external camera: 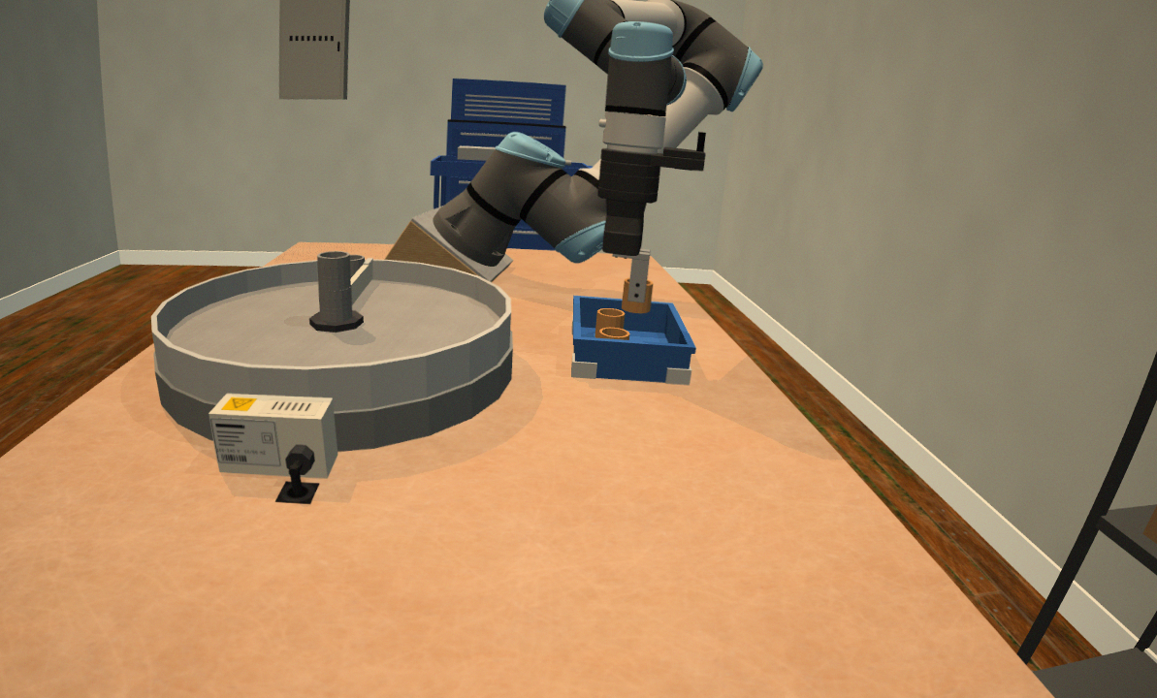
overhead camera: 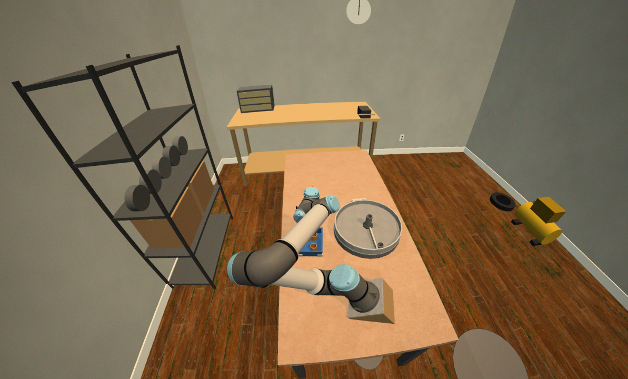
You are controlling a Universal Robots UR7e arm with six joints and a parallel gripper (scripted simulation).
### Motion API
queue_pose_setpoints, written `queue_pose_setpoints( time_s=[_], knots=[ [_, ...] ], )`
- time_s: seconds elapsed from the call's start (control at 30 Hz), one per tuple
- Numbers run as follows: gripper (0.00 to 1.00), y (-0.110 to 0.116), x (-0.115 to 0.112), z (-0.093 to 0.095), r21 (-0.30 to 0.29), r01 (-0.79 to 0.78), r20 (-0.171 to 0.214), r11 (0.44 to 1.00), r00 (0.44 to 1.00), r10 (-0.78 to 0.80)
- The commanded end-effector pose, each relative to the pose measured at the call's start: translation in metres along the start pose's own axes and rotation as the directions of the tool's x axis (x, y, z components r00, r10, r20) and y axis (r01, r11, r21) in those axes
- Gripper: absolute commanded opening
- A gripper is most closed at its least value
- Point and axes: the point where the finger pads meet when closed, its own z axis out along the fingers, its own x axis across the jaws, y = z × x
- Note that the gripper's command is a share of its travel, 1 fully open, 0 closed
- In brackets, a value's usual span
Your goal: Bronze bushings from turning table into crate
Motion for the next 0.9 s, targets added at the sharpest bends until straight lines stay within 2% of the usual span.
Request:
queue_pose_setpoints(
  time_s=[0.0, 0.27, 0.67, 0.87],
  knots=[
    [0.00, 0.000, 0.001, 0.000, 0.000, 0.001, -0.002, 1.000, 1.000, -0.001],
    [0.00, 0.000, 0.001, 0.009, 0.000, 0.001, -0.002, 1.000, 1.000, -0.001],
    [0.00, 0.000, 0.001, 0.009, 0.000, 0.001, -0.002, 1.000, 1.000, -0.001],
    [0.00, 0.000, 0.001, 0.017, 0.000, 0.000, -0.002, 1.000, 1.000, 0.000]
  ],
)
